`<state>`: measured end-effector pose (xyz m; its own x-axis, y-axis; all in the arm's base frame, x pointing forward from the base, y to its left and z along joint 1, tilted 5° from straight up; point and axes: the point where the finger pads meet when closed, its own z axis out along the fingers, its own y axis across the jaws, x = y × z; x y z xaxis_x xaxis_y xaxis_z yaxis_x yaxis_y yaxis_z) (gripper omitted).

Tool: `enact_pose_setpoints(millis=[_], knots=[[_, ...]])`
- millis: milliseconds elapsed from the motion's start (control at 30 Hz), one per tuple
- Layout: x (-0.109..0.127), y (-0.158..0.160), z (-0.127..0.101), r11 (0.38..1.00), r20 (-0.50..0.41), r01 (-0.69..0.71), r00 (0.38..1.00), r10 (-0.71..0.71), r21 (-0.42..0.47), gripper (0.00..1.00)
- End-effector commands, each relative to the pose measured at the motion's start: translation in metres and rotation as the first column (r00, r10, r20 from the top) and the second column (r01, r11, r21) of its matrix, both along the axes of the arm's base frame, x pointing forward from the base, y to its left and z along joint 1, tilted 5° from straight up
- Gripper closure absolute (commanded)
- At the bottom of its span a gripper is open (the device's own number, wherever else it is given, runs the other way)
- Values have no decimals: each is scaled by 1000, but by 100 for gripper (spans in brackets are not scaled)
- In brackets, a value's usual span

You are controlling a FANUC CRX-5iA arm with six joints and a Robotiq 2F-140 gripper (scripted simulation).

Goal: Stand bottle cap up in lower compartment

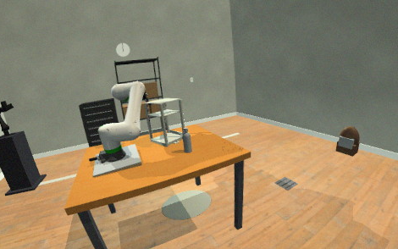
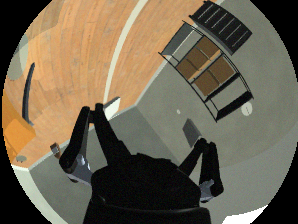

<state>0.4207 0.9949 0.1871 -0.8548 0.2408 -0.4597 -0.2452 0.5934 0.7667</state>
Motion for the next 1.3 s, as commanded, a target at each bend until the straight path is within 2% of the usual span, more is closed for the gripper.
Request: enact_pose_setpoints(millis=[0,33,167,200,400,433,533,567,700,733,867,900,1033,1067,1200,1233,1267], knots=[[2,0,4,999,-23,22,1000,-21,32,0],[6,1,12,993,-105,81,992,-72,86,0],[6,1,12,993,-105,81,992,-72,86,0],[9,1,20,980,-192,145,974,-118,136,0],[9,1,20,980,-192,145,974,-118,136,0],[13,1,28,960,-283,214,946,-157,182,0],[13,1,28,960,-283,214,946,-157,182,0],[17,1,35,935,-368,280,911,-187,218,0],[17,1,35,932,-377,287,907,-189,221,0],[21,1,43,897,-471,362,856,-212,253,0],[21,1,43,897,-471,362,856,-212,253,0],[24,0,51,855,-564,438,795,-225,277,0],[24,0,51,855,-564,438,795,-225,277,0],[28,0,58,807,-653,515,723,-227,290,0],[28,0,58,807,-653,515,723,-227,290,0],[31,-1,65,753,-736,590,641,-217,292,0],[31,-1,65,753,-736,590,641,-217,292,0]])
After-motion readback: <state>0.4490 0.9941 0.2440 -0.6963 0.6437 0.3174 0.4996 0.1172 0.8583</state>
